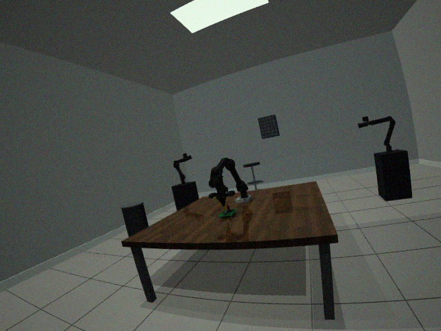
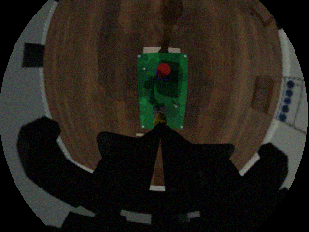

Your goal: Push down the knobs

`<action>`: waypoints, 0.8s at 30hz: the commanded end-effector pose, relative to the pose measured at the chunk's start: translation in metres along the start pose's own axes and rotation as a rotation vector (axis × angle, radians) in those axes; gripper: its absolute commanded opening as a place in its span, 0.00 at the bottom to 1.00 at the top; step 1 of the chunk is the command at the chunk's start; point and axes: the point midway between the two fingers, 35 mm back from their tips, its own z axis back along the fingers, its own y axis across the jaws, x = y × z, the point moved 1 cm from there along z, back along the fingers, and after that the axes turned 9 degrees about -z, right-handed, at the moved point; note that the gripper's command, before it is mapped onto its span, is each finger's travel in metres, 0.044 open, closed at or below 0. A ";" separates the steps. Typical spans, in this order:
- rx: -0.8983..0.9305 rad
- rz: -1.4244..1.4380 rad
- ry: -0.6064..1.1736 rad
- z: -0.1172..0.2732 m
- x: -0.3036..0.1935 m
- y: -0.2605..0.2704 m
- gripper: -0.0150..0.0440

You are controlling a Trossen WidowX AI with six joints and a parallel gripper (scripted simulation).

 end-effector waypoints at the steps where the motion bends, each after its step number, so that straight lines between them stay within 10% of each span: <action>1: 0.003 0.004 -0.002 -0.002 0.000 0.001 0.25; 24: 0.004 0.004 -0.002 -0.011 0.000 0.000 0.25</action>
